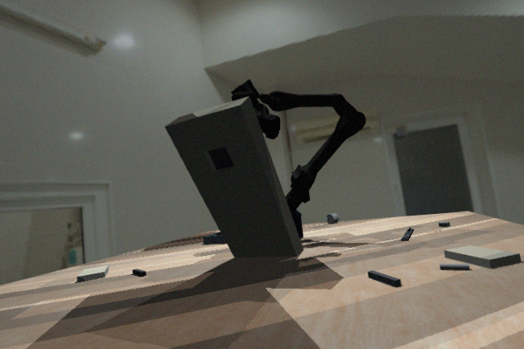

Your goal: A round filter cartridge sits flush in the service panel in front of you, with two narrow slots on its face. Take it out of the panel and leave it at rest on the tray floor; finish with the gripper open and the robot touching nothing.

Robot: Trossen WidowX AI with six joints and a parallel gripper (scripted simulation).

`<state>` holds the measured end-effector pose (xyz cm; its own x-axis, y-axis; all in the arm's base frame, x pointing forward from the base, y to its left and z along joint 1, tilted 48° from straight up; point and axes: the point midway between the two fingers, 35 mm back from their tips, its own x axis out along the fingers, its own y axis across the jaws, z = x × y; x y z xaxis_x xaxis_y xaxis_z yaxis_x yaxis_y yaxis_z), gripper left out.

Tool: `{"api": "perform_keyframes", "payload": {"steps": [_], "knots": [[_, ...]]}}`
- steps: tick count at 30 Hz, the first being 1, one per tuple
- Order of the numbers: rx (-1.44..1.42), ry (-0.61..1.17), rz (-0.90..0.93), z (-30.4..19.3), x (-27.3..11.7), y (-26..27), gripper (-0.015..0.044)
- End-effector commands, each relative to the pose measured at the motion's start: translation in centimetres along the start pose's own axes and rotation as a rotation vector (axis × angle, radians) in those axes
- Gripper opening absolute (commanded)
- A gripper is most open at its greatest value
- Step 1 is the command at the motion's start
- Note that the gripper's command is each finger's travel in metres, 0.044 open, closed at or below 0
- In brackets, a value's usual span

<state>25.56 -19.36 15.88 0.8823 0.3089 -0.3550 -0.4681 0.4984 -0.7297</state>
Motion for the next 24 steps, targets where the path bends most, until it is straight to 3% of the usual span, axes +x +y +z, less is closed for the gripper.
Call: {"api": "perform_keyframes", "payload": {"steps": [1, 21, 24], "knots": [[-0.003, -0.002, -0.006, 0.2, 0.0, 1.0, 0.0], [-0.002, -0.002, -0.005, 1.6, 0.8, 6.9, 0.0], [0.006, -0.001, 0.002, 1.4, 0.8, 6.3, 0.0079]]}}
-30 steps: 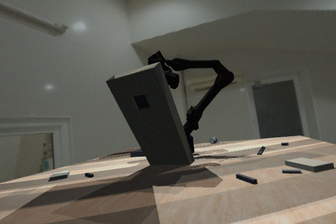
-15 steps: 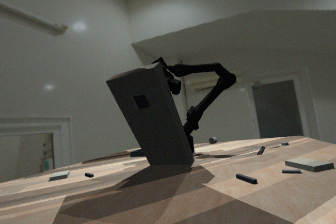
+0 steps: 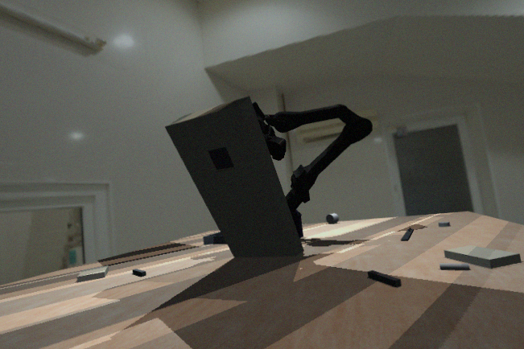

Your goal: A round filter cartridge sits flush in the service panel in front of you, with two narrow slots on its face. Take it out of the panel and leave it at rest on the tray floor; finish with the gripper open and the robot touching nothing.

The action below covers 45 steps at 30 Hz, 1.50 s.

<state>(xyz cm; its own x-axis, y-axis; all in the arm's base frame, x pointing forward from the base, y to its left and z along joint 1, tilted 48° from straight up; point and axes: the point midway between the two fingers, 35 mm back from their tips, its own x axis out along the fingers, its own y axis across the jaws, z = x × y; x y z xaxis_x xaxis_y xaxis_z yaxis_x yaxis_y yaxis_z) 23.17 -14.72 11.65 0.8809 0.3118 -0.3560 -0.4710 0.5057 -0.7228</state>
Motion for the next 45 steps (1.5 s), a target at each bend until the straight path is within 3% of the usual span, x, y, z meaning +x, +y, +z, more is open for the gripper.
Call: {"api": "perform_keyframes", "payload": {"steps": [1, 16, 23, 27, 40, 45], "knots": [[-0.004, 0.001, -0.001, 0.0, 0.0, -0.2, 0.009], [-0.012, 0.0, -0.008, 0.1, 0.0, 0.2, 0.009], [-0.013, 0.0, -0.008, -1.3, -0.8, -6.4, 0.009], [-0.013, 0.0, -0.008, -1.4, -0.9, -7.1, 0.009], [-0.022, 0.005, -0.008, -2.6, -5.4, -12.3, 0.0432], [0.374, 0.011, 0.078, -2.2, -4.1, -10.0, 0.0305]]}}
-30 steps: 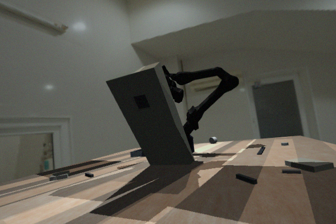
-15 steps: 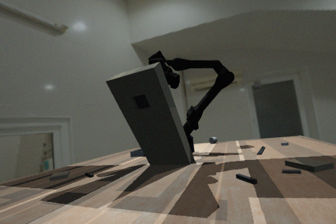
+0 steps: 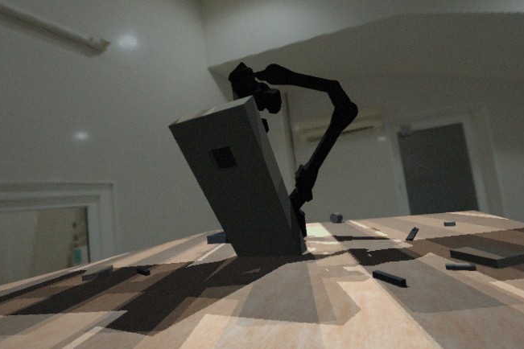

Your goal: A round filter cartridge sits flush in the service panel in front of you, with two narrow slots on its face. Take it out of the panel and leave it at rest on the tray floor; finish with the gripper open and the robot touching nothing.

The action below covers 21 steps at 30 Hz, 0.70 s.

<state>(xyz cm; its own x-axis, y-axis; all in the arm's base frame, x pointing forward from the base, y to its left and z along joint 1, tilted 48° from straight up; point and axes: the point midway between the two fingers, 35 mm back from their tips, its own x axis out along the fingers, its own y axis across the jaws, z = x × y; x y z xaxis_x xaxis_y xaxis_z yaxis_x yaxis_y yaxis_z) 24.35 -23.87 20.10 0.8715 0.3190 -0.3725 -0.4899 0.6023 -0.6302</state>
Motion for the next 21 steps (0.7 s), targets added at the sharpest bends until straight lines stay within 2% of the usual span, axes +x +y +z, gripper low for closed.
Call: {"api": "perform_keyframes", "payload": {"steps": [1, 6, 12, 21], "knots": [[0.354, 0.015, 0.084, 0.2, 1.1, 2.0, 0.0305], [0.917, 0.093, 0.209, 0.8, 2.5, 5.6, 0.0305], [1.548, 0.277, 0.332, 1.8, 3.6, 9.9, 0.0305], [1.615, 0.304, 0.342, 2.0, 3.7, 10.4, 0.0305]]}}
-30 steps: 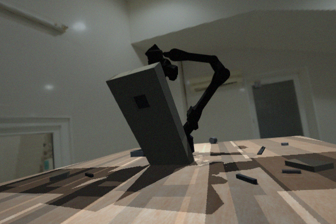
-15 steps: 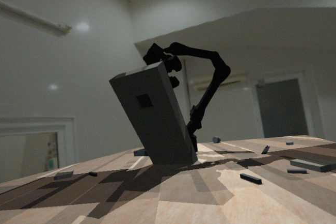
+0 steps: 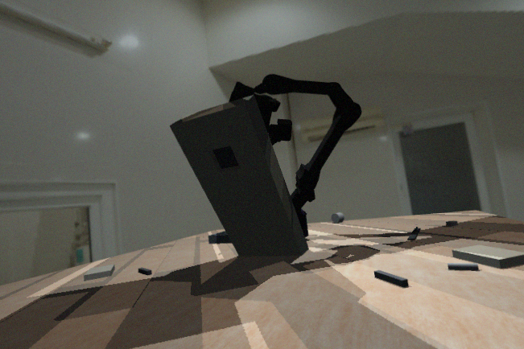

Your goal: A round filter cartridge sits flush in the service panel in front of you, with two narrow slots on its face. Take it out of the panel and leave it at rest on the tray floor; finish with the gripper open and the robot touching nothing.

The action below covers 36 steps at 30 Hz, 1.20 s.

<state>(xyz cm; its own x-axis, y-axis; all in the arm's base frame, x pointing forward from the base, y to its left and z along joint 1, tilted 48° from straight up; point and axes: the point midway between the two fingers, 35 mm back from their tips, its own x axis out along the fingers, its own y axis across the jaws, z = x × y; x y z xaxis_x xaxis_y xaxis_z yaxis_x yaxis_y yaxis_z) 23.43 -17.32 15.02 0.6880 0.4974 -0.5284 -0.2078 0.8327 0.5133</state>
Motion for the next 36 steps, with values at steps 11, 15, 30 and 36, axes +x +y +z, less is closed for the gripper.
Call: {"api": "perform_keyframes", "payload": {"steps": [11, 15, 30, 36], "knots": [[0.368, 0.105, 0.029, -2.3, 2.1, 1.3, 0.0305], [0.368, 0.106, 0.028, -2.4, 2.7, 1.3, 0.0305], [0.367, 0.104, 0.028, -2.6, 5.1, 1.5, 0.0305], [0.367, 0.103, 0.031, -2.6, 6.1, 1.6, 0.0305]]}}
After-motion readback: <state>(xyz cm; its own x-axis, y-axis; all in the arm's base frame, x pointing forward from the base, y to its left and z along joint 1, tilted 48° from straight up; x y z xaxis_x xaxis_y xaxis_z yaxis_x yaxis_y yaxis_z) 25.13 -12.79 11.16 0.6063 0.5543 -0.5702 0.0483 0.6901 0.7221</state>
